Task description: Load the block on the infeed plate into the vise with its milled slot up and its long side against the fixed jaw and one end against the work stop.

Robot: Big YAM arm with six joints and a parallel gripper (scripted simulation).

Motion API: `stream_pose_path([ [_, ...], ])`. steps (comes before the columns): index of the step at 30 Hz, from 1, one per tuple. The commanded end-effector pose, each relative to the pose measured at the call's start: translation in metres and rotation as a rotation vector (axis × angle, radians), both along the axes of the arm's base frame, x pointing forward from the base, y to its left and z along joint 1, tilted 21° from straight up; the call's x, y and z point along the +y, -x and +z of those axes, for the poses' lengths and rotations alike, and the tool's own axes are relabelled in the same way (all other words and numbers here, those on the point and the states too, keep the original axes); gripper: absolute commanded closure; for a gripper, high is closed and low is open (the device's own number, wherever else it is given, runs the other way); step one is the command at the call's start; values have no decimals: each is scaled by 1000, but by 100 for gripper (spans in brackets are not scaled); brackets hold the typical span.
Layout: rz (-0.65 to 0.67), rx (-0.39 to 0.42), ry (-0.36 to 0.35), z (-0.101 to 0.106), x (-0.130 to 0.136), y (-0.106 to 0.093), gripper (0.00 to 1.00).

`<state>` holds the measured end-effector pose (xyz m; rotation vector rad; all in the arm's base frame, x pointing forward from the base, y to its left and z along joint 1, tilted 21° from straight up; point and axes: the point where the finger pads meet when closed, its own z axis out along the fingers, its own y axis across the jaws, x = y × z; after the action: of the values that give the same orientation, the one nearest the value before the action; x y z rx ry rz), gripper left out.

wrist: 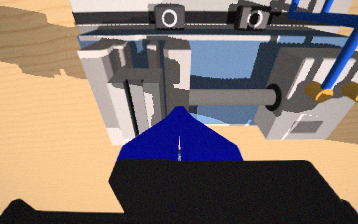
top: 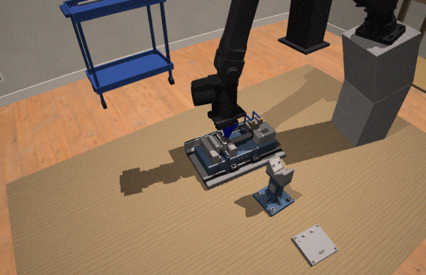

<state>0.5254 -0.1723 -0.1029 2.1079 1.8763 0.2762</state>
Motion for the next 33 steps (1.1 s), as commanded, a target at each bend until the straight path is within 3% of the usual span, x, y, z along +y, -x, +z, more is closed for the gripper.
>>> stream_pose_path([
  [1, 1, -34, 12, 6, 1, -16, 100],
  [33, 1, -26, 9, 8, 1, -17, 100],
])
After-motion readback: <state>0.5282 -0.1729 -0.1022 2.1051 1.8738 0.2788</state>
